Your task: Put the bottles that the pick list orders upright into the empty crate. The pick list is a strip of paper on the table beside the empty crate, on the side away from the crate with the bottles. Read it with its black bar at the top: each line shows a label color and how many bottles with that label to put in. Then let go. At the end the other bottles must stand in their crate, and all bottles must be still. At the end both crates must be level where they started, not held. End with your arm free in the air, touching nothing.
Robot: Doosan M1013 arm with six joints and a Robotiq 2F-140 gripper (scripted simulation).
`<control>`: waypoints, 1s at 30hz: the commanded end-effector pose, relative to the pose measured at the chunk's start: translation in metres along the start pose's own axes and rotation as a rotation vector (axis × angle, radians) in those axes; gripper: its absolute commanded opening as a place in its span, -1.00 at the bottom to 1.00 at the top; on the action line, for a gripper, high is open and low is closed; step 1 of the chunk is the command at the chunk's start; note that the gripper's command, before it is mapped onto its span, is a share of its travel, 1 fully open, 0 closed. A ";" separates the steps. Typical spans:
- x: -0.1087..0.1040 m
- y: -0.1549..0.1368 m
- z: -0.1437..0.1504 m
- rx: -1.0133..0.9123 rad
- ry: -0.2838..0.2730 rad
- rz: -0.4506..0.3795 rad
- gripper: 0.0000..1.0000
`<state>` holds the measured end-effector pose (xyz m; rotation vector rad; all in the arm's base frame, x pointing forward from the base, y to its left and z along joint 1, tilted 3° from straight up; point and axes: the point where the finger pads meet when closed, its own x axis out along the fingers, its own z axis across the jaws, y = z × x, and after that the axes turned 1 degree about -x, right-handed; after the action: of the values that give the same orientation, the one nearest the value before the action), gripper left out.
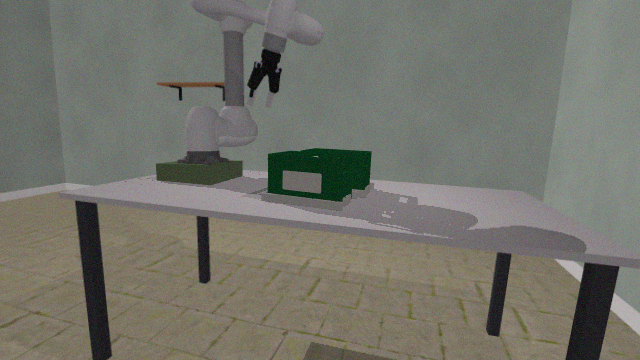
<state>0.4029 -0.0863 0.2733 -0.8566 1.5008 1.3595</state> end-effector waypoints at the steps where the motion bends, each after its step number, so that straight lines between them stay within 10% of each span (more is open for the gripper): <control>1: -0.002 -0.011 0.014 -0.091 0.003 -0.008 -0.24; 30: -0.015 -0.046 0.091 -0.920 0.079 -0.047 -0.24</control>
<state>0.4577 -0.0159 0.2727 -1.4383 0.9319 1.9652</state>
